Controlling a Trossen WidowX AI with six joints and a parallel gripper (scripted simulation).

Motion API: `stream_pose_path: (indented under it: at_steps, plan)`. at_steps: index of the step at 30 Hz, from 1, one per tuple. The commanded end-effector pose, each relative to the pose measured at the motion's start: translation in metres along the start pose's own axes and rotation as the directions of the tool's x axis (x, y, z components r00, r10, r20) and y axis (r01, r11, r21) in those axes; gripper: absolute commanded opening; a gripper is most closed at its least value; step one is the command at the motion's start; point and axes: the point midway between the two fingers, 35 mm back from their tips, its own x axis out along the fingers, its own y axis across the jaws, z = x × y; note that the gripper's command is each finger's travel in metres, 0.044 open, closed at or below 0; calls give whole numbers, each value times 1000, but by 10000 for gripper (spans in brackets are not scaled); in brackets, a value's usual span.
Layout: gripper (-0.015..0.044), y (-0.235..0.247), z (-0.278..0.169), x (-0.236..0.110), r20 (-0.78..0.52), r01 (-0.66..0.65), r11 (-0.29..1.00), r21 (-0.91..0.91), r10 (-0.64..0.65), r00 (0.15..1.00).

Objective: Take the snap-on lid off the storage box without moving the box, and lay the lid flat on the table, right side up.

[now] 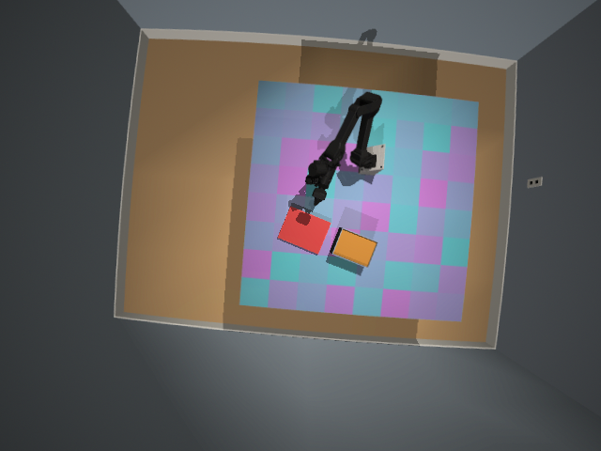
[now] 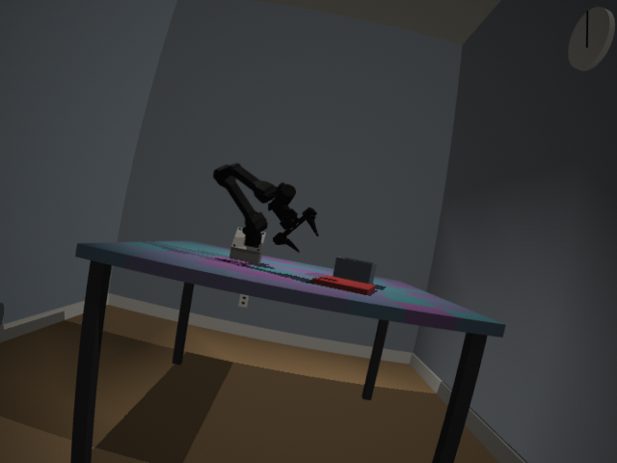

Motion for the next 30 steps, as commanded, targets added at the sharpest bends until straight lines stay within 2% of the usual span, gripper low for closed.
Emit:
stream_pose_path:
  at_steps: [1,7,30]
  plan:
    - [440,5,2,-9,5,0,1000,6,0,1000]
    - [440,10,2,-18,4,1,1000,6,-1,1000]
    - [440,7,0,-12,4,0,1000,6,0,1000]
